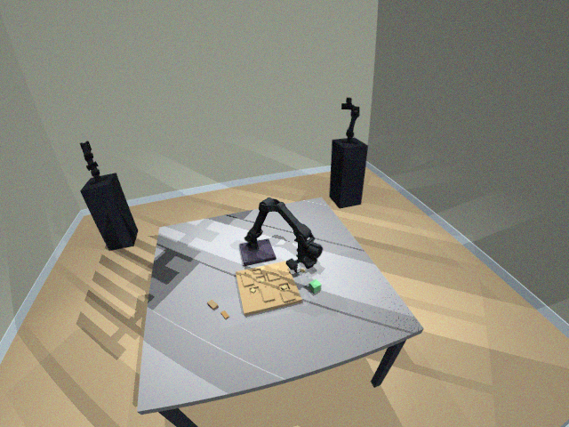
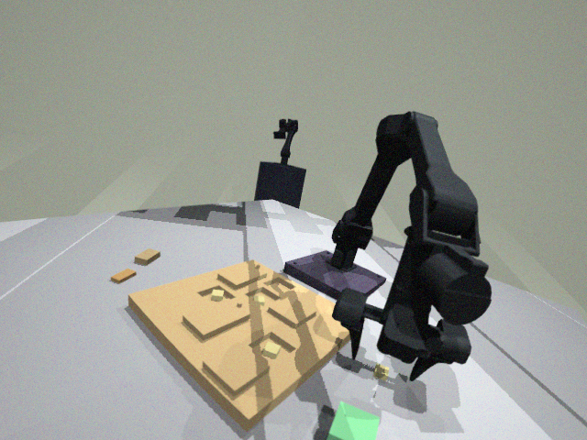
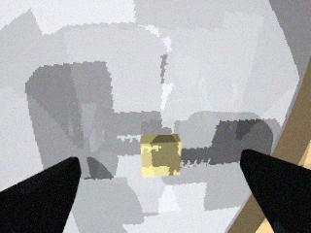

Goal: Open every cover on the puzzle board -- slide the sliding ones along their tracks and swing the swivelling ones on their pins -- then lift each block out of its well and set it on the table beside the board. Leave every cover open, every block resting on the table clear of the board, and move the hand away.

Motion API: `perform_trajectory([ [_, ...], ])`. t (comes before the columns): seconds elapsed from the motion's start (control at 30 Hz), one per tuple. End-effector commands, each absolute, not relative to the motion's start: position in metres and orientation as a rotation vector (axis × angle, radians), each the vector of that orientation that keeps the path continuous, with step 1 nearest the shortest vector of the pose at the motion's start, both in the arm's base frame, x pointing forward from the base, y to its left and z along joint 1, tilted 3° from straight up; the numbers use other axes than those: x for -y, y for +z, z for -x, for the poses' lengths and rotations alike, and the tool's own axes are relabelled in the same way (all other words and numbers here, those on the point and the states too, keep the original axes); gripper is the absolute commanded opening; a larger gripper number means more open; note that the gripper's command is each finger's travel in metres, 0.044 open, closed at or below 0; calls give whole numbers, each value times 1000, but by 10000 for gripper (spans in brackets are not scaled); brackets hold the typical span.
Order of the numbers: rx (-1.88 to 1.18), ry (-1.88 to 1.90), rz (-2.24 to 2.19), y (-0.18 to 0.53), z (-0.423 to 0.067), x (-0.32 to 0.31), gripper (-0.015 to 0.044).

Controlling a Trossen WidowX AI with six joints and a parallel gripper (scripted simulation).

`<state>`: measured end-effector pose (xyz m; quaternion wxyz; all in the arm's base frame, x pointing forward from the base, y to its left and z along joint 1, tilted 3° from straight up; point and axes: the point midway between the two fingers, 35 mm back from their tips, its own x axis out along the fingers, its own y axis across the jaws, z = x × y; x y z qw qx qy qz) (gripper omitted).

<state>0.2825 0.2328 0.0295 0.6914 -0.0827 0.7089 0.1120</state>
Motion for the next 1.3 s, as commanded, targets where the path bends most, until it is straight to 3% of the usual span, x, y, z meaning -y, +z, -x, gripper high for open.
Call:
perform_trajectory([
  [0.0,-1575,255,179,42,-285,-234,440],
  [0.67,-1577,254,173,101,-285,-231,440],
  [1.2,-1550,393,323,98,-311,-149,20],
  [1.27,-1546,413,344,98,-313,-138,0],
])
